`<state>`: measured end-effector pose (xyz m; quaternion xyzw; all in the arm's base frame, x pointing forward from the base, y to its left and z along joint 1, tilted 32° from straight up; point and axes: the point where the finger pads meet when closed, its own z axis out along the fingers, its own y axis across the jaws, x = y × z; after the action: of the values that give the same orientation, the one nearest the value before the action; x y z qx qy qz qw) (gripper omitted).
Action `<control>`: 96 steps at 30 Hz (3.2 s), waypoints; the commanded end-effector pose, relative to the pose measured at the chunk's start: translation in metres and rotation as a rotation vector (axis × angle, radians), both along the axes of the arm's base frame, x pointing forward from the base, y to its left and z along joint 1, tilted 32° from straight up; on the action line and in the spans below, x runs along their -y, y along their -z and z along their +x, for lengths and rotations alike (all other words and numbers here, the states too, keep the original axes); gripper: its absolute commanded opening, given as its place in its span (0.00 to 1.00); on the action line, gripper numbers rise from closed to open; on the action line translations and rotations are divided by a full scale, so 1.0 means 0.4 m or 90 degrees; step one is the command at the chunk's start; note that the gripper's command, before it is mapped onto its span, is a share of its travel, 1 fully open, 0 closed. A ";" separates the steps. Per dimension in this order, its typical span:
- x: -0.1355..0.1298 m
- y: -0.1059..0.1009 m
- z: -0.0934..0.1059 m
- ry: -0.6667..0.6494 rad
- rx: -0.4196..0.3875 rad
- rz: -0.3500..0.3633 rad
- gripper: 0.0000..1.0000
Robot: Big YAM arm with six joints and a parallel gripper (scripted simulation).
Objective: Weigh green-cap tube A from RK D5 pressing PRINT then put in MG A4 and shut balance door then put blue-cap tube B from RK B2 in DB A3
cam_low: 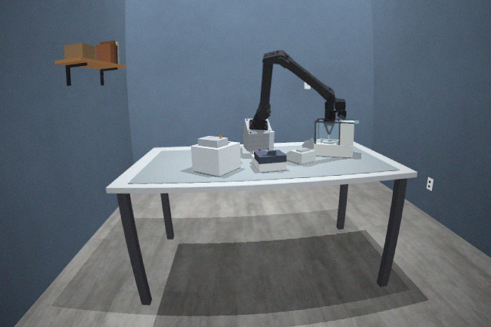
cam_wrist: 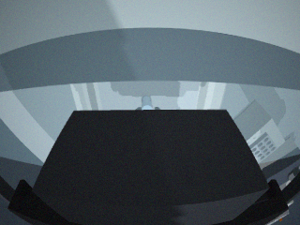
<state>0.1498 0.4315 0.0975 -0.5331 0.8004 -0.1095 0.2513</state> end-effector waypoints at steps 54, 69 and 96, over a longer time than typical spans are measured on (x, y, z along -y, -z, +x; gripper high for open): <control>-0.006 0.013 0.017 -0.003 -0.002 -0.003 0.09; -0.022 -0.015 0.006 -0.004 0.002 0.015 0.09; -0.022 -0.015 0.006 -0.004 0.002 0.015 0.09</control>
<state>0.1517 0.4321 0.0946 -0.5344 0.7995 -0.1096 0.2514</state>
